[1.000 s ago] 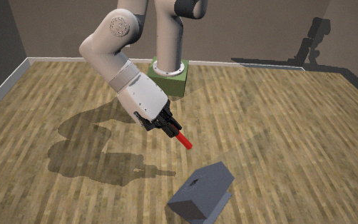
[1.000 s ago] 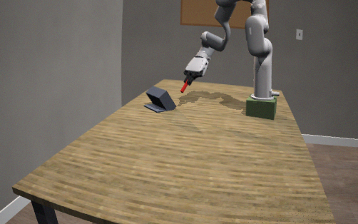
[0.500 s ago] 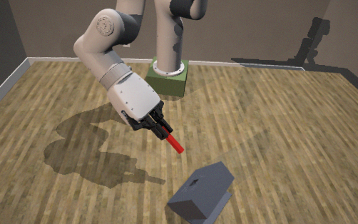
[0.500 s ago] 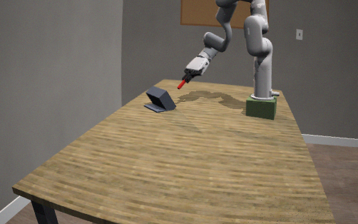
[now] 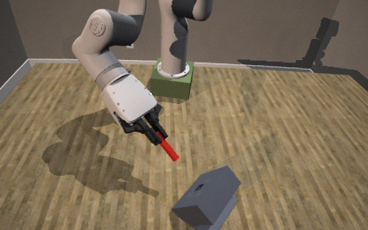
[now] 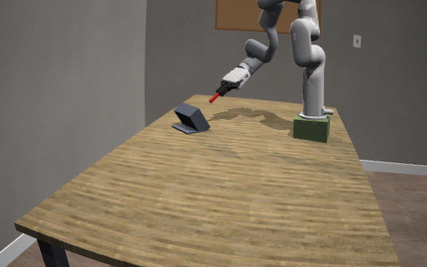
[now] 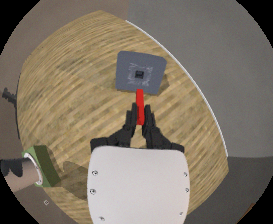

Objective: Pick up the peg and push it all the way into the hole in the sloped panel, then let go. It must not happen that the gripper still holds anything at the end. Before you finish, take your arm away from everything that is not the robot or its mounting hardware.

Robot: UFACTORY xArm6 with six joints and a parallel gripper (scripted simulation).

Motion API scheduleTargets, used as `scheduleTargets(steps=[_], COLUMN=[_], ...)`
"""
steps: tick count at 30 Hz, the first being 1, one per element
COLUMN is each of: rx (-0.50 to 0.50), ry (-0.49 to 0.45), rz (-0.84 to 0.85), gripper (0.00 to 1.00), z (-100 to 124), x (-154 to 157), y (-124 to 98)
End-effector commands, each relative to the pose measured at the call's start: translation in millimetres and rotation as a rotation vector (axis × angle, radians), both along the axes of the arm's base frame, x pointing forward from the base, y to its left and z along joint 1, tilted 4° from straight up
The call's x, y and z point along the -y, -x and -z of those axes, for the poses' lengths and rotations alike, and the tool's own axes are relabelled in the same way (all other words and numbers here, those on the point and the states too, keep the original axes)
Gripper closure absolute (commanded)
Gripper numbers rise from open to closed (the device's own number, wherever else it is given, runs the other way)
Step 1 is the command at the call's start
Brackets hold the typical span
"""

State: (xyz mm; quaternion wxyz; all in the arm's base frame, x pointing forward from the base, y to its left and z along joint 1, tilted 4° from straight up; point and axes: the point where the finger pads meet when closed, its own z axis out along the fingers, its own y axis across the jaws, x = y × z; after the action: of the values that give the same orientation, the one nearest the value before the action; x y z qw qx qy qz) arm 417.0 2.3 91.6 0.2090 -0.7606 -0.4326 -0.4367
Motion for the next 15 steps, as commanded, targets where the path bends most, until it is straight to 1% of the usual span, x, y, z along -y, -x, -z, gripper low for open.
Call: scheduleTargets(steps=[1, 15], rx=[0.004, 0.004], ry=[0.000, -0.001], rz=[0.000, 0.000], gripper=[1.00, 1.00], z=[0.3, 15.0], x=[-1.9, -21.6], y=[-2.8, -16.6])
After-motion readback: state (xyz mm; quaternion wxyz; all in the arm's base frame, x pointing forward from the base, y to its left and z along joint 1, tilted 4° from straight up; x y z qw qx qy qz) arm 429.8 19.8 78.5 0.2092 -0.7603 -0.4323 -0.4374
